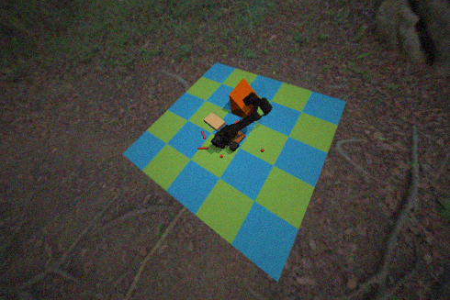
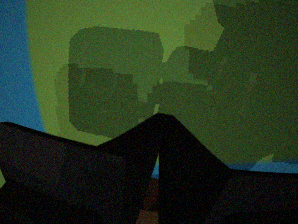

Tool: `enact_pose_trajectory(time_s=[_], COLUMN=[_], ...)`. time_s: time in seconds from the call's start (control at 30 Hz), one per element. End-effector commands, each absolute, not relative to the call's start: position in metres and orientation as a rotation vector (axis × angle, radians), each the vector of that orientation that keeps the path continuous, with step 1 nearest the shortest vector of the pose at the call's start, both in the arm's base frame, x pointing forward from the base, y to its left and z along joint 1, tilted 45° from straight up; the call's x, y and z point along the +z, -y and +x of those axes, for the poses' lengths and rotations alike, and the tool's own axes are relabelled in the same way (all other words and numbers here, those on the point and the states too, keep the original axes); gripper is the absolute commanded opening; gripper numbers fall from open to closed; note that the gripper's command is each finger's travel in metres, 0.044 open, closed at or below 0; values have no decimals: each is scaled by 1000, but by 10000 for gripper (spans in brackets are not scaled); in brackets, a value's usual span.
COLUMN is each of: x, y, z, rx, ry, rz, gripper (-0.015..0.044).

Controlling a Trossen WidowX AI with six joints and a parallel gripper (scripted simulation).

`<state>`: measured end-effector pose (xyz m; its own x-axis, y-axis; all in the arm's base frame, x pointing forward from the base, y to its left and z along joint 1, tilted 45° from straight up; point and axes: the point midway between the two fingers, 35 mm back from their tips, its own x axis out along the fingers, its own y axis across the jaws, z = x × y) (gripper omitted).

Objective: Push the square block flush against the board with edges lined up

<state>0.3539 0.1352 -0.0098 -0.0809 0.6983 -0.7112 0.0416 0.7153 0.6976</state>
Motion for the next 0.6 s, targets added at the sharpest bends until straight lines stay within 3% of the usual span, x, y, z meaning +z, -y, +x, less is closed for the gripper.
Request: enact_pose_trajectory(time_s=[0.0,0.57], x=[-11,26], y=[-136,-96], z=[362,367], rx=[611,601], ry=[-1574,-1569], rz=[619,629], gripper=[0,0])
